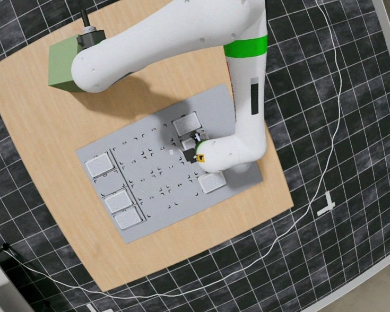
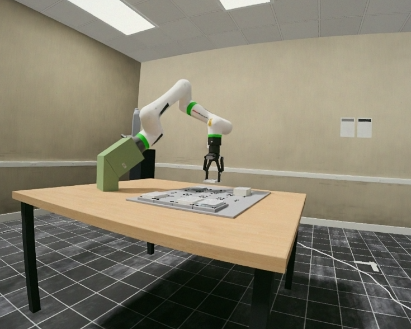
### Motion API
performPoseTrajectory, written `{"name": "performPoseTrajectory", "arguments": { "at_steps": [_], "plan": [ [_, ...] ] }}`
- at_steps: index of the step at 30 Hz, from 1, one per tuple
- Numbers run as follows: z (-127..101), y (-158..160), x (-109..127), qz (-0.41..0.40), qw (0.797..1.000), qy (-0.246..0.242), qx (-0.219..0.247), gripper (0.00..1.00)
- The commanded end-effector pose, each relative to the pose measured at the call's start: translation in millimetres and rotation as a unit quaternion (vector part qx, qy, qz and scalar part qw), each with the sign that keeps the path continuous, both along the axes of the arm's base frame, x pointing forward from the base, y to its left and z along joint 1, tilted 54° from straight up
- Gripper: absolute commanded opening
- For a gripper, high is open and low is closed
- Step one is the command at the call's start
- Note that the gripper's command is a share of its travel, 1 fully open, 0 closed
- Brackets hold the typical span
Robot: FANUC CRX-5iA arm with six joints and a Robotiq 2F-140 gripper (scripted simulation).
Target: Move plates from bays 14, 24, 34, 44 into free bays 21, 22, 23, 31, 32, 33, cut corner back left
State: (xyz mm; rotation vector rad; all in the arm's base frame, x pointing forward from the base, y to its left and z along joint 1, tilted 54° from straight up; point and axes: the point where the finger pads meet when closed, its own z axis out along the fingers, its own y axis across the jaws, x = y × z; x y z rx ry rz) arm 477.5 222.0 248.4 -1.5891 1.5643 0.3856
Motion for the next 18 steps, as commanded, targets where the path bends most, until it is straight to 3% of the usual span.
{"name": "performPoseTrajectory", "arguments": {
  "at_steps": [1,18],
  "plan": [
    [-1.6,1.9,1.3,0.0,1.0,-0.001,0.0,0.1],
    [-13.7,16.2,8.2,0.0,1.0,-0.001,0.0,0.1]
  ]
}}
